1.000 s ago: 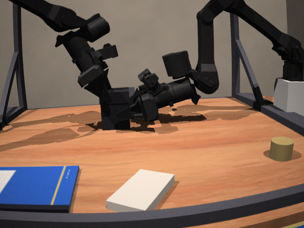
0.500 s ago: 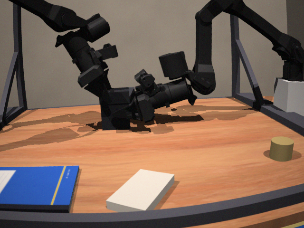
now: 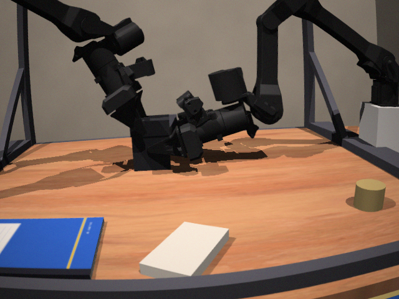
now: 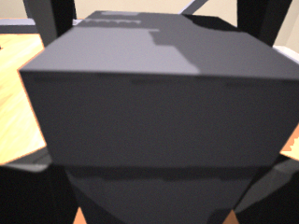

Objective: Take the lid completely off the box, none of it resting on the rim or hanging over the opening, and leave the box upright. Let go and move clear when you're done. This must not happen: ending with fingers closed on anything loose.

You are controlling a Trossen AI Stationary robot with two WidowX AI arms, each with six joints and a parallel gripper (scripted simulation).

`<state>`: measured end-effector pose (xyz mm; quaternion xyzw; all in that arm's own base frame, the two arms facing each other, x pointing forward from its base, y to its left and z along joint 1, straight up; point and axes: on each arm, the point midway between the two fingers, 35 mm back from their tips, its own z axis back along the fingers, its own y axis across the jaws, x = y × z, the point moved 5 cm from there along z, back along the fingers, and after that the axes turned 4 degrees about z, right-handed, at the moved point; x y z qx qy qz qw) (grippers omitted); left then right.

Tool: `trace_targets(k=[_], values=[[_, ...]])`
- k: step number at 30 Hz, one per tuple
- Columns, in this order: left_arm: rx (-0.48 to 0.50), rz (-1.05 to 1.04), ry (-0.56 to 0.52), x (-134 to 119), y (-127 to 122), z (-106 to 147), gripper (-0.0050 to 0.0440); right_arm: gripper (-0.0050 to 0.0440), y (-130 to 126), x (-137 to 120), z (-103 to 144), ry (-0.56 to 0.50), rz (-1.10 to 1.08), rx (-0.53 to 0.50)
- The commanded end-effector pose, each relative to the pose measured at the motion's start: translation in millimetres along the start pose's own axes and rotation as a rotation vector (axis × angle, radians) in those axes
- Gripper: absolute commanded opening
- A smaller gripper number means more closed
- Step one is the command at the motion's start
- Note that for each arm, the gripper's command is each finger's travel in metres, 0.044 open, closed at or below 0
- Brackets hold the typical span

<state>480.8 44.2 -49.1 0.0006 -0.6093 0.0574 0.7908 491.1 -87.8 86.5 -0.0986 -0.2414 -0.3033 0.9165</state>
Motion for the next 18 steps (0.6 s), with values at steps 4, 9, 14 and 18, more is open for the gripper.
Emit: trace_targets(k=[4, 9, 14, 18], values=[[-0.001, -0.002, -0.029, 12.5, -1.0, -1.3, 0.0211, 0.0391, 1.1, 8.6, 9.7, -0.026, -0.008, 0.015], [-0.001, -0.002, -0.029, 12.5, -1.0, -1.3, 0.0091, 0.0351, 1.1, 8.6, 9.7, -0.026, -0.008, 0.015], [-0.001, -0.002, -0.029, 12.5, -1.0, -1.3, 0.0, 0.0331, 1.1, 8.6, 9.7, -0.026, -0.008, 0.015], [-0.001, -0.002, -0.029, 12.5, -1.0, -1.3, -0.0002, 0.0311, 1.1, 8.6, 9.7, -0.026, -0.008, 0.015]])
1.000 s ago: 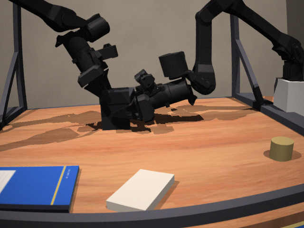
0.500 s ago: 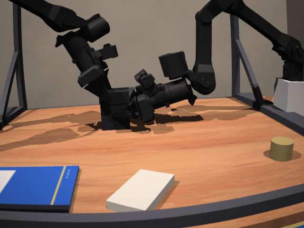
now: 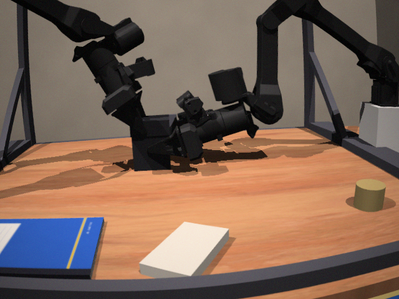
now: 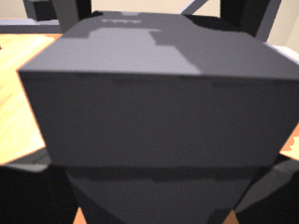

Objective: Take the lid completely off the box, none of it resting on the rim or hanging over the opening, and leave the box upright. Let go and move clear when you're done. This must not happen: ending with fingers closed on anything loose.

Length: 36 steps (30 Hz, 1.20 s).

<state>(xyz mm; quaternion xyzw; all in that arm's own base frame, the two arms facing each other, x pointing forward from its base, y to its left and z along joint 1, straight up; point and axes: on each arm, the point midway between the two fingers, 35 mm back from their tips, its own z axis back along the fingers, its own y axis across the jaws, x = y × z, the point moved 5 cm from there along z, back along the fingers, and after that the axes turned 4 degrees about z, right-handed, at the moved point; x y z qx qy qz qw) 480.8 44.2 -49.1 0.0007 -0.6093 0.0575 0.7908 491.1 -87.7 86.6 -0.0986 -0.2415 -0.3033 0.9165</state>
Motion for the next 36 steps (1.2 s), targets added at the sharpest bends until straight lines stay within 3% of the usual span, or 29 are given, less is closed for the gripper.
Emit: trace_targets(k=[1, 7, 10, 16, 18, 20, 22, 28, 32, 33, 35, 36], values=[[-0.001, -0.002, -0.029, 13, -1, -1, -0.0002, 0.0311, 1, 9, 10, -0.026, -0.008, 0.015], [-0.001, -0.002, -0.029, 13, -1, -1, -0.0004, 0.0271, 1, 9, 10, -0.026, -0.008, 0.015], [-0.001, -0.002, -0.029, 13, -1, -1, -0.0012, 0.0199, 2, 14, 15, -0.033, -0.01, 0.021], [-0.001, -0.002, -0.029, 13, -1, -1, -0.005, 0.0055, -1, 38, 60, -0.05, -0.016, 0.027], [-0.001, -0.002, -0.029, 13, -1, -1, -0.005, 0.0055, -1, 38, 60, -0.05, -0.016, 0.027], [-0.001, -0.002, -0.029, 13, -1, -1, -0.005, 0.0007, -2, 47, 78, -0.05, -0.016, 0.027], [-0.001, -0.002, -0.029, 13, -1, -1, -0.005, 0.0, -4, 54, 92, -0.05, -0.016, 0.028], [-0.001, -0.002, -0.029, 13, -1, -1, -0.005, -0.0003, -2, 55, 89, -0.019, -0.006, 0.013], [-0.001, -0.002, -0.029, 13, -1, -1, -0.005, -0.0005, -3, 63, 105, -0.019, -0.006, 0.013], [-0.001, -0.002, -0.029, 13, -1, -1, 0.0024, -0.0005, -3, 64, 105, -0.019, -0.006, 0.013], [-0.001, -0.002, -0.029, 13, -1, -1, 0.0024, -0.0005, -3, 64, 105, -0.019, -0.006, 0.013], [-0.001, -0.002, -0.029, 13, -1, -1, 0.0048, -0.0012, -3, 64, 105, -0.019, -0.006, 0.013]])
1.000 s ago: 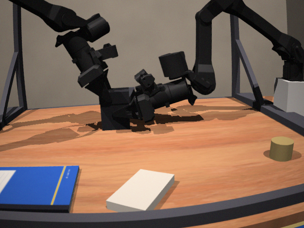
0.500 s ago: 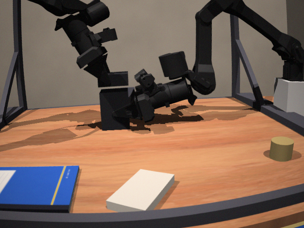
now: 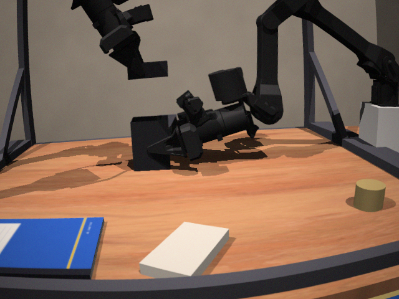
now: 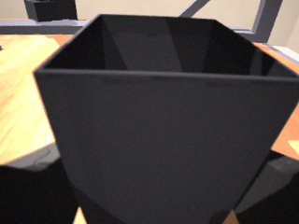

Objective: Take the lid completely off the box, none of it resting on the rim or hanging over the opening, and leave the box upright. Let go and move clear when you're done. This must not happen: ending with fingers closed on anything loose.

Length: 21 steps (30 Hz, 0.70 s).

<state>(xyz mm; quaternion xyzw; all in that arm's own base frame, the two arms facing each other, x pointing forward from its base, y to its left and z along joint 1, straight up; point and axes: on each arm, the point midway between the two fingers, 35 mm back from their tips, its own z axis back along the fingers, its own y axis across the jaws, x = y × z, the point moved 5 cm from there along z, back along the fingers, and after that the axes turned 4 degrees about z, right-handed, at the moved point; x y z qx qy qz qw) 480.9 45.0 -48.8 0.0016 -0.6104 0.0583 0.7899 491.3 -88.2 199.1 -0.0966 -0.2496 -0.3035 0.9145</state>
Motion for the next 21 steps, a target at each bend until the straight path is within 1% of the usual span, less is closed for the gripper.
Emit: trace_targets(k=[1, 5, 12, 13, 16, 17, 19, 21], values=[[-0.004, -0.002, -0.026, 12, -2, -1, 0.0072, -0.002, 1, 7, 8, -0.005, -0.002, 0.005], [-0.004, -0.002, -0.026, 12, -2, -1, 0.0168, -0.005, 1, 7, 8, -0.005, -0.002, 0.005], [-0.004, -0.002, -0.026, 12, -2, -1, 0.0336, -0.005, 1, 7, 8, -0.005, -0.002, 0.005], [-0.004, -0.002, -0.026, 12, -2, -1, 0.0353, -0.005, 1, 7, 8, -0.005, -0.002, 0.005], [-0.004, -0.002, -0.026, 12, -2, -1, 0.0353, -0.005, 1, 7, 8, -0.005, -0.002, 0.005], [-0.004, -0.002, -0.026, 12, -2, -1, 0.0353, -0.005, -10, 11, 17, -0.032, -0.009, 0.018], [-0.004, -0.005, -0.019, 10, -1, -1, 0.0353, -0.005, -25, 7, 10, -0.033, -0.008, 0.017], [-0.006, -0.005, -0.031, 16, -2, 2, 0.0401, -0.005, -41, 0, 0, -0.03, -0.006, 0.014]])
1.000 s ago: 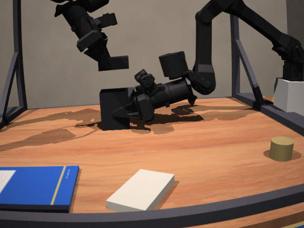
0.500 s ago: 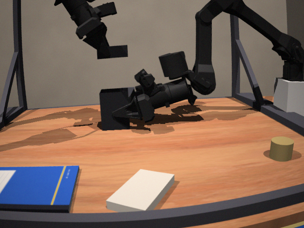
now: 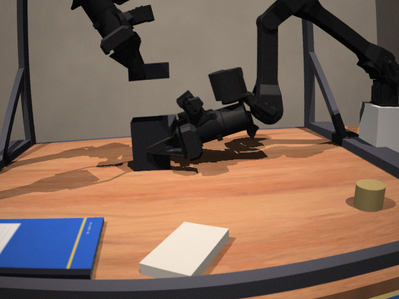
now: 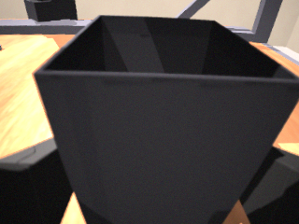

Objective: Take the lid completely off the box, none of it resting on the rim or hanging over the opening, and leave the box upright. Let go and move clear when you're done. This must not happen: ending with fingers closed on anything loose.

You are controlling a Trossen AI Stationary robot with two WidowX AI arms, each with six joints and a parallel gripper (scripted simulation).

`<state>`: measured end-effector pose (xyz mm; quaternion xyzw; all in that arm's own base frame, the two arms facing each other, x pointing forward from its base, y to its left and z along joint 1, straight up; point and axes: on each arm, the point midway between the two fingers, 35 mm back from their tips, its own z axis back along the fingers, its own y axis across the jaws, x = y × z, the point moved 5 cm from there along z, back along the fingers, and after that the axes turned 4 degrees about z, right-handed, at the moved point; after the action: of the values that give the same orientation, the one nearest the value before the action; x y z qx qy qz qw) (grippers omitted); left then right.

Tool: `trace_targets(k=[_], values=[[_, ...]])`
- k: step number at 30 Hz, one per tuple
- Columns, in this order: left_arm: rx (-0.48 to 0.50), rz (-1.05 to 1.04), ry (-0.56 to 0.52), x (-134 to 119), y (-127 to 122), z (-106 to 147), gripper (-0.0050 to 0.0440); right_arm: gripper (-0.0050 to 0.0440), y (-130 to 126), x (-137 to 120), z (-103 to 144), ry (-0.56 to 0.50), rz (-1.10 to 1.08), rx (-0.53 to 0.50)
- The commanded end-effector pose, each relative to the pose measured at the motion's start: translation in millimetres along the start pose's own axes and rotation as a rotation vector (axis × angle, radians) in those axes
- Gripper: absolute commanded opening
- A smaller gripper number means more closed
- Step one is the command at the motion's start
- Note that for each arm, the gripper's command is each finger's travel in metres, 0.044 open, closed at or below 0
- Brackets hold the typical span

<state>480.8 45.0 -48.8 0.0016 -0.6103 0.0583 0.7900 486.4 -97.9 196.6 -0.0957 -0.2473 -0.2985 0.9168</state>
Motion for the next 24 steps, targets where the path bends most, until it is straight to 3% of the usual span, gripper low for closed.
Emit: trace_targets(k=[1, 10, 12, 16, 24], values=[[-0.007, -0.006, -0.036, 18, -2, 5, 0.0425, -0.005, -38, -4, -1, -0.034, -0.016, 0.01], [-0.005, -0.006, -0.029, 12, 0, 77, 0.044, -0.005, -90, -31, -36, -0.022, -0.01, 0.001], [-0.005, -0.006, -0.029, 12, 0, 77, 0.044, -0.005, -90, -31, -36, -0.022, -0.01, 0.001], [-0.005, -0.006, -0.028, 12, 0, 92, 0.044, -0.005, -120, -44, -53, -0.022, -0.009, -0.002], [-0.004, -0.006, -0.028, 12, 0, 94, 0.044, -0.005, -172, -71, -92, 0.005, -0.004, -0.008]])
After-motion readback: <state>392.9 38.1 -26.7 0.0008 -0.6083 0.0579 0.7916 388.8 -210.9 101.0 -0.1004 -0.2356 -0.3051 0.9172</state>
